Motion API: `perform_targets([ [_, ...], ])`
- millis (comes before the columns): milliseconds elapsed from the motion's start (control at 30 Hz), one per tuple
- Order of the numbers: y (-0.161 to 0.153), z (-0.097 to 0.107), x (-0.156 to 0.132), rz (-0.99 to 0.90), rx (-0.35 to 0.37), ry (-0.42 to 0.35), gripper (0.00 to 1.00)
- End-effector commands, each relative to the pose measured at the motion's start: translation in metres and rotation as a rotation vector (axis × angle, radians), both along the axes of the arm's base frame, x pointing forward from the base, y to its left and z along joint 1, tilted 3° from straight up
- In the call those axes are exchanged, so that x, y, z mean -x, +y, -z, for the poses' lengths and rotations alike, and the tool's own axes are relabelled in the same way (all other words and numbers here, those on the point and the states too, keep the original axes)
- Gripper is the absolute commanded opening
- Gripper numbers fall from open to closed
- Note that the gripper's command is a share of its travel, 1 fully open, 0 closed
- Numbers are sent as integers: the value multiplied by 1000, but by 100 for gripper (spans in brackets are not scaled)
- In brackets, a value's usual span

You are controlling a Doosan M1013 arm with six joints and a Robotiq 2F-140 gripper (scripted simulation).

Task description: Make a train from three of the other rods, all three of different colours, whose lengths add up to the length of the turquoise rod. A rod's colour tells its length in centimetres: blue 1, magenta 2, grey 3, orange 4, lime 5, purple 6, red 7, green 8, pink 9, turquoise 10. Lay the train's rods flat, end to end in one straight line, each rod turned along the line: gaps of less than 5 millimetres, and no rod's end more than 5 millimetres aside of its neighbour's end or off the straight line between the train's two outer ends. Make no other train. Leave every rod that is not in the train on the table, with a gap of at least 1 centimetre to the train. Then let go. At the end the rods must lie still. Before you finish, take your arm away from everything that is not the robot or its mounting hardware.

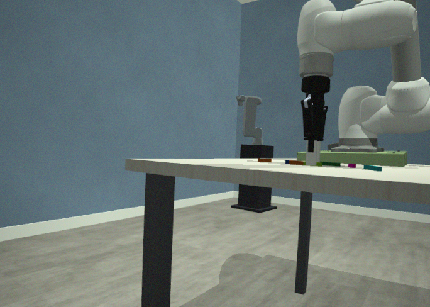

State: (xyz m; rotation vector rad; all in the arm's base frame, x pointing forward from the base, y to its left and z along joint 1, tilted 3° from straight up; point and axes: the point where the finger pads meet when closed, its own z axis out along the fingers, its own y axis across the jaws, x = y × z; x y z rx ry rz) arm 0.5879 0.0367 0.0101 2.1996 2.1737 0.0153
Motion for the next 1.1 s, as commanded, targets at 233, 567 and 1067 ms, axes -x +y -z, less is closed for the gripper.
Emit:
perform_targets([
  [233, 0, 0, 0, 0, 0, 0, 15],
  [567, 0, 0, 0, 0, 0, 0, 15],
  [1067, 1, -48, 2, 0, 0, 0, 15],
])
